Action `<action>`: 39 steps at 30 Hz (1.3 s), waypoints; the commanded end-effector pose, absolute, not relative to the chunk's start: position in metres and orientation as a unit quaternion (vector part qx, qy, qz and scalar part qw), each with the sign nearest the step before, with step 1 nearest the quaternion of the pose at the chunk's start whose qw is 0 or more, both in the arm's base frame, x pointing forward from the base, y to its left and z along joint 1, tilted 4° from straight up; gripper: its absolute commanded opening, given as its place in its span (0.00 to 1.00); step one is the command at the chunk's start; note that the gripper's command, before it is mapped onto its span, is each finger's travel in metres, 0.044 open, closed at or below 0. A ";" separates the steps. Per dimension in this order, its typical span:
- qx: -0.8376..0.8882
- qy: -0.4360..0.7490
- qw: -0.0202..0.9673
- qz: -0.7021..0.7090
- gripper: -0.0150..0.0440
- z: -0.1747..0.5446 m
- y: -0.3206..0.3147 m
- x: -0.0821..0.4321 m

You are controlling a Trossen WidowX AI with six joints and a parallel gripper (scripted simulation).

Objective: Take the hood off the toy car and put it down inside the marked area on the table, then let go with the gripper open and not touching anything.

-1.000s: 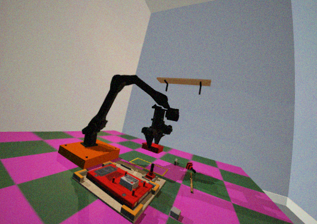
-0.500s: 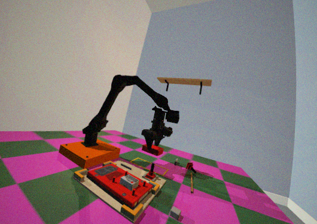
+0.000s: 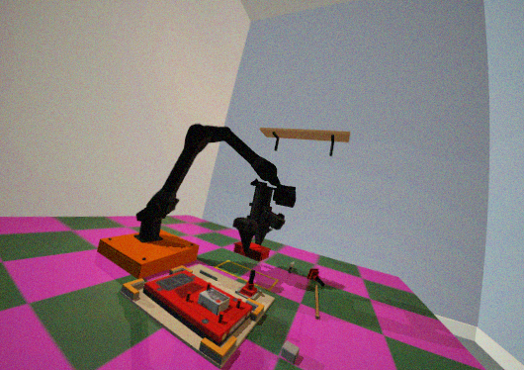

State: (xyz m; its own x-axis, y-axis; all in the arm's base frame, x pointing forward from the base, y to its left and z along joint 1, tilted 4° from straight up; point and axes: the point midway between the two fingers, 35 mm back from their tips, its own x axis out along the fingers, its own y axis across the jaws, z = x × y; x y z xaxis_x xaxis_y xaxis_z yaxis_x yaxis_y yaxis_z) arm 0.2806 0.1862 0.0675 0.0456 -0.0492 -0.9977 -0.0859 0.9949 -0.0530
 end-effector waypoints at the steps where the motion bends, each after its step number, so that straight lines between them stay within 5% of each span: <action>1: -0.048 0.692 0.720 0.013 0.25 0.063 0.186 0.280; 39: -0.048 0.692 0.720 0.012 0.25 0.035 0.184 0.280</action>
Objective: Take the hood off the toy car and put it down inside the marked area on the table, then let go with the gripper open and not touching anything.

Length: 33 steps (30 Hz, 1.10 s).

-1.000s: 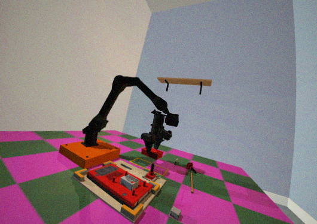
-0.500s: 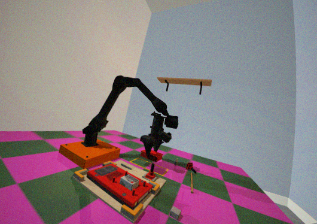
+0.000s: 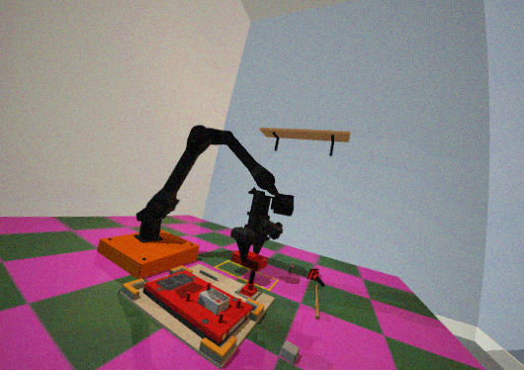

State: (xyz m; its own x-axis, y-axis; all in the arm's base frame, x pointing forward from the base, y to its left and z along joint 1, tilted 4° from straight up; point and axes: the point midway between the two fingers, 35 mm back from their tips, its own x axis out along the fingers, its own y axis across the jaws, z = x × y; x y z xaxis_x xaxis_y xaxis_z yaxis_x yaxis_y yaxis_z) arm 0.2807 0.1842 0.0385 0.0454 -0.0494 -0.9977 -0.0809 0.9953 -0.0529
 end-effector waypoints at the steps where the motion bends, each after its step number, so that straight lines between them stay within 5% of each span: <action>1: -0.048 0.692 0.720 0.012 0.25 0.034 0.184 0.280; 33: -0.048 0.692 0.720 0.012 0.25 0.017 0.183 0.280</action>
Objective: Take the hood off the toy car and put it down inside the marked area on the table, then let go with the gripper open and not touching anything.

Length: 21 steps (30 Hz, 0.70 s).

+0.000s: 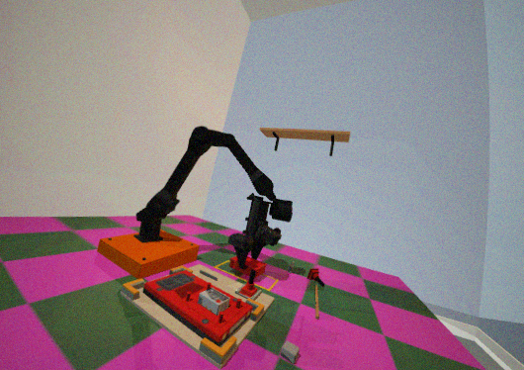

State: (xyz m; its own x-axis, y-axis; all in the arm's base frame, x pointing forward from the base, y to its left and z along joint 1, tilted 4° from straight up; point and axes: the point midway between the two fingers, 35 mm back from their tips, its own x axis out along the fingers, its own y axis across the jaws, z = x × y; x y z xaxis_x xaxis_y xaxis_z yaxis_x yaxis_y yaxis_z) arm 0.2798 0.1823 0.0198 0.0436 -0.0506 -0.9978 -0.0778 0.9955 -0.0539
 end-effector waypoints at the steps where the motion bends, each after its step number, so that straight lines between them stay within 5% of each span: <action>1: -0.048 0.692 0.720 0.012 0.25 0.017 0.183 0.280; 21: -0.048 0.692 0.720 0.012 0.25 0.007 0.182 0.280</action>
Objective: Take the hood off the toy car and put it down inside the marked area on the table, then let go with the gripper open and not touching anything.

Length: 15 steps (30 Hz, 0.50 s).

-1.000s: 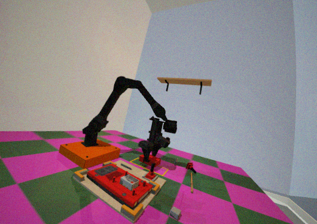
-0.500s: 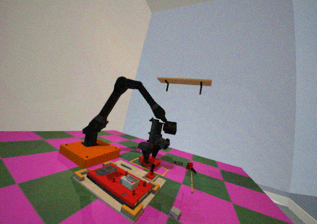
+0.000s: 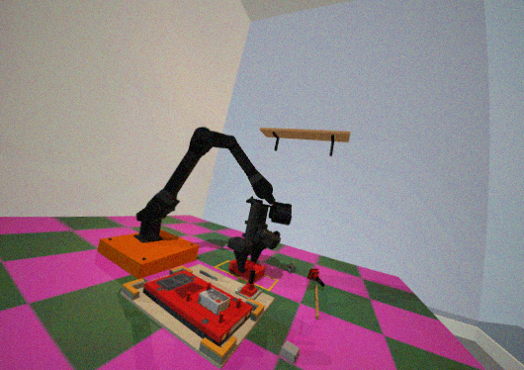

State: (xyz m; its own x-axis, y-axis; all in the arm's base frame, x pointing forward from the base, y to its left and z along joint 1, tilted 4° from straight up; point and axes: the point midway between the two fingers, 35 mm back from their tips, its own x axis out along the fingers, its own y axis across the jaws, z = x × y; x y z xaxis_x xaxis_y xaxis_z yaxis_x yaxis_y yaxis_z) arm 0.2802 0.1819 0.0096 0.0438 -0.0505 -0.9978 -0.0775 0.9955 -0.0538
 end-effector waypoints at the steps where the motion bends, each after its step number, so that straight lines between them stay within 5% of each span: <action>1: -0.048 0.692 0.720 0.012 0.25 0.007 0.182 0.280; 6: -0.048 0.692 0.720 0.012 0.25 0.005 0.182 0.280; 15: -0.046 0.691 0.721 0.009 0.65 0.007 0.182 0.280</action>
State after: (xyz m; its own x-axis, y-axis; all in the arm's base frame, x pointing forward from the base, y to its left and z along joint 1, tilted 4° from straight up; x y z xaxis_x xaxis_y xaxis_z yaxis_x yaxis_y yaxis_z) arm 0.2801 0.1816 0.0063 0.0431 -0.0510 -0.9978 -0.0775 0.9955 -0.0542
